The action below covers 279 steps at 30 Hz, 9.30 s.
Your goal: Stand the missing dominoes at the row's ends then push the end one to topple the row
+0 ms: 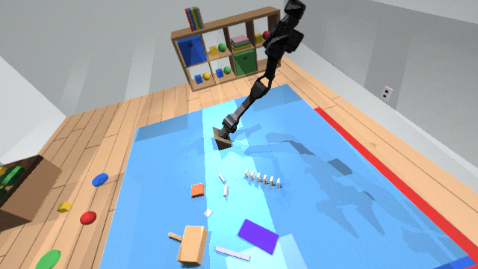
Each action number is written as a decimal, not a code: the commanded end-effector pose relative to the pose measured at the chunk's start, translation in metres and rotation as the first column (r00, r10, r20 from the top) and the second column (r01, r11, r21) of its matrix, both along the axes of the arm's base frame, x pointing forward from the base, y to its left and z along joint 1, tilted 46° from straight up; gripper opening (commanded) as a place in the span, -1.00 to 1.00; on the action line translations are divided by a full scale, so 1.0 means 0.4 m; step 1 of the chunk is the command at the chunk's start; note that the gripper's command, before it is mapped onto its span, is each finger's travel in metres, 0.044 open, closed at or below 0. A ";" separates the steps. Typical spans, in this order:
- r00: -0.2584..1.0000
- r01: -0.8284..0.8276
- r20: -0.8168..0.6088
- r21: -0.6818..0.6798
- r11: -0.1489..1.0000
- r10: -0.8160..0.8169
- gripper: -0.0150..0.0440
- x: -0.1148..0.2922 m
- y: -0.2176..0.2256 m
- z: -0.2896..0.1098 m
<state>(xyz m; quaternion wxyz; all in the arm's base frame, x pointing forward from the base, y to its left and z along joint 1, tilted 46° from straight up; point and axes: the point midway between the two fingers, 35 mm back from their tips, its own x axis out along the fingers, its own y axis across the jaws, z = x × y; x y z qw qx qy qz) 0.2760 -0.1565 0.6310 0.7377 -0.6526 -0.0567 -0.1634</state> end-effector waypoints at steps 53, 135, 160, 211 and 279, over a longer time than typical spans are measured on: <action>-0.098 0.867 -0.426 0.408 0.288 0.899 1.00 0.081 0.296 -1.555; -0.098 0.867 -0.428 0.407 0.289 0.898 -0.42 0.136 0.160 -1.431; 0.250 0.553 -0.676 -0.488 -0.675 0.693 -0.42 -0.058 -0.137 -1.689; 0.329 0.603 -0.934 0.094 -0.792 0.139 -0.42 -0.036 -0.107 -1.883; 0.722 0.103 -0.444 0.827 -0.553 -0.530 -0.42 -0.107 -0.017 -1.702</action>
